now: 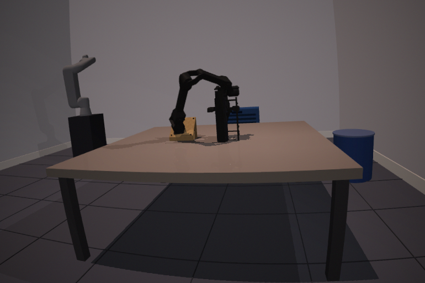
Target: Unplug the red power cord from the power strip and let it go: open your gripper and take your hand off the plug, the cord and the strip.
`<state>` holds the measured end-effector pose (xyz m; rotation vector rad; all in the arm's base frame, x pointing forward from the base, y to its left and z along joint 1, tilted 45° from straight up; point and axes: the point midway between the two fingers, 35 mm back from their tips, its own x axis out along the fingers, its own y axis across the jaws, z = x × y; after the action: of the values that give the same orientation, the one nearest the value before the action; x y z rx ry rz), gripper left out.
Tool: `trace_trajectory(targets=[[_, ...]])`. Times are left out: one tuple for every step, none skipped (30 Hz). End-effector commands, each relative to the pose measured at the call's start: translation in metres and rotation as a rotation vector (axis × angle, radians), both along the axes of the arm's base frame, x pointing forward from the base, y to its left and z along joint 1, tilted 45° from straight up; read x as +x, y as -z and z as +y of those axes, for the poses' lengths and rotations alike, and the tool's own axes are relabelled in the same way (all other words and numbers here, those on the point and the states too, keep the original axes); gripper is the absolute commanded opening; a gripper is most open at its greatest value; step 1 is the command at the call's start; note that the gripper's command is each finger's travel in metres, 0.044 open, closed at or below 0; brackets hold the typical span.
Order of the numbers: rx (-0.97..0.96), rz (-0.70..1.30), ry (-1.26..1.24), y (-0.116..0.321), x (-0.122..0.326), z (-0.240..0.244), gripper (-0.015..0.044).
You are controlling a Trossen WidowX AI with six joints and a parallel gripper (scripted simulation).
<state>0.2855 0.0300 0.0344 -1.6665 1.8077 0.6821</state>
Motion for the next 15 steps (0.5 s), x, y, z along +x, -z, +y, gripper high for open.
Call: trace_trajectory(targets=[[0.009, -0.004, -0.002, 0.007, 0.002, 0.009, 0.0], [0.009, -0.004, -0.002, 0.008, 0.003, 0.01, 0.0], [0.009, -0.004, -0.002, 0.009, 0.003, 0.011, 0.0], [0.009, -0.004, -0.002, 0.01, 0.003, 0.012, 0.0], [0.009, -0.004, -0.002, 0.011, 0.003, 0.014, 0.0], [0.009, -0.003, -0.003, 0.012, 0.004, 0.015, 0.0], [0.009, -0.003, -0.003, 0.013, 0.004, 0.016, 0.0], [0.009, -0.003, -0.003, 0.014, 0.004, 0.017, 0.0], [0.009, -0.003, -0.003, 0.015, 0.004, 0.019, 0.0], [0.009, -0.003, -0.003, 0.016, 0.004, 0.02, 0.0], [0.009, -0.003, -0.003, 0.017, 0.005, 0.021, 0.0], [0.009, -0.003, -0.003, 0.018, 0.005, 0.022, 0.0], [0.01, -0.003, -0.003, 0.019, 0.005, 0.024, 0.0], [0.01, -0.003, -0.004, 0.02, 0.005, 0.025, 0.0], [0.01, -0.003, -0.004, 0.021, 0.005, 0.026, 0.0]])
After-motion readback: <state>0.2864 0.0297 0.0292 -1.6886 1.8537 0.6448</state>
